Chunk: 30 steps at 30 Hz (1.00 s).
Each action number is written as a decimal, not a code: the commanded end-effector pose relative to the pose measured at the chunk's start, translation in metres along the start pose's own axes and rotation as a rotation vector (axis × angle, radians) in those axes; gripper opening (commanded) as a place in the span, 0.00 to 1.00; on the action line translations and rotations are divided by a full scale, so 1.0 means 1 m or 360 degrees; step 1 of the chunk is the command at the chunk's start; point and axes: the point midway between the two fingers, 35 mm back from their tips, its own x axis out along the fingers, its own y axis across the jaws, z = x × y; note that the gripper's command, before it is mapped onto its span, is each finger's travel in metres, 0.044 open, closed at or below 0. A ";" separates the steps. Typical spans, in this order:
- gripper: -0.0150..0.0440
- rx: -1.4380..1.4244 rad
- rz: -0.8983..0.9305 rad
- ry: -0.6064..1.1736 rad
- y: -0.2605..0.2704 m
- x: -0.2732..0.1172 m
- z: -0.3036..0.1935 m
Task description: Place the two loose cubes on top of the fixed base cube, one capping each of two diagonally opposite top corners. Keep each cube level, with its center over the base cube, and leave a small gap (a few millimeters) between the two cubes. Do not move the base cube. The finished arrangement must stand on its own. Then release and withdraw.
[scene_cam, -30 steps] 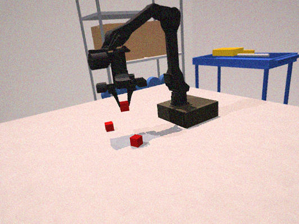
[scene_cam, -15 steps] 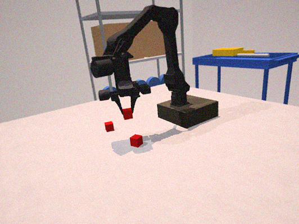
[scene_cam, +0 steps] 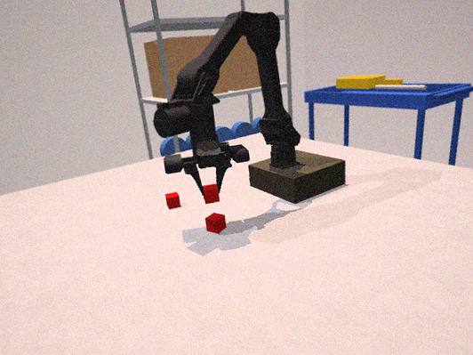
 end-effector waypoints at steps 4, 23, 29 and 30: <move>0.43 0.0009 -0.0008 0.0002 0.001 0.002 0.004; 0.43 0.0012 -0.0008 0.0002 0.001 0.029 0.004; 0.43 0.0012 -0.0008 0.0002 0.001 0.029 0.004; 0.43 0.0012 -0.0008 0.0002 0.001 0.029 0.004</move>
